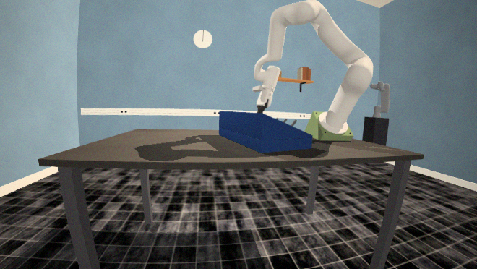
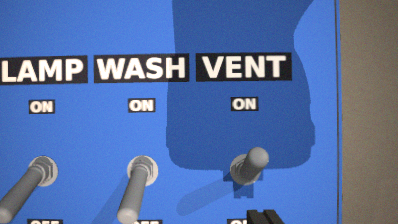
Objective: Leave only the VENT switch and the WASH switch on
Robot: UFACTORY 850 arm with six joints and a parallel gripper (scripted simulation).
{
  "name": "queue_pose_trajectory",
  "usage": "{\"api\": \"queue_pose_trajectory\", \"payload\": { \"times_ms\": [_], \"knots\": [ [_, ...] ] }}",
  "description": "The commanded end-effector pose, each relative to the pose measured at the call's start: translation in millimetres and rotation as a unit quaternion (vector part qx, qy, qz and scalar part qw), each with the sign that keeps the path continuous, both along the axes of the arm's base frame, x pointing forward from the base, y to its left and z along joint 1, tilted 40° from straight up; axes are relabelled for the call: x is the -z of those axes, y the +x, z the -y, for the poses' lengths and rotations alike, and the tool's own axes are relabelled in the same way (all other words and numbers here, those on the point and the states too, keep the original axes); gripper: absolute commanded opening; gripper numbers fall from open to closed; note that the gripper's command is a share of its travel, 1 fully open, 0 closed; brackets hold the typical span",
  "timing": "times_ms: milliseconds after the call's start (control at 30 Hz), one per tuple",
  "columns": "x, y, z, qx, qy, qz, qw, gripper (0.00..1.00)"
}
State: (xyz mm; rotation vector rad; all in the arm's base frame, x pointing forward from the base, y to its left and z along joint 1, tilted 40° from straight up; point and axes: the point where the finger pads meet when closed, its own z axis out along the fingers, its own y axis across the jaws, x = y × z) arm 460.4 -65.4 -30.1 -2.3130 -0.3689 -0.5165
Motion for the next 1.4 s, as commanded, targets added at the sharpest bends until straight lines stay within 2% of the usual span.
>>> {"api": "queue_pose_trajectory", "payload": {
  "times_ms": [0,167,233,467,600,800,933,1033,1367],
  "knots": [
    [-15.9,-5.2,17.3,0.000,0.000,0.001,1.000,0.00],
    [-39.1,-14.3,42.5,0.000,0.000,0.001,1.000,0.00],
    [-39.1,-14.3,42.5,0.000,0.000,0.001,1.000,0.00],
    [-63.7,-24.0,69.0,0.000,0.000,0.001,1.000,0.00],
    [-68.0,-25.7,73.7,0.000,0.000,0.001,1.000,0.00],
    [-70.7,-29.5,70.4,0.000,0.000,0.001,1.000,0.00],
    [-93.0,-66.2,36.7,0.000,0.000,0.001,1.000,0.00],
    [-98.7,-77.1,27.0,0.000,0.000,0.001,1.000,0.00],
    [-99.0,-77.7,26.5,0.000,0.000,0.001,1.000,0.00]
  ]
}}
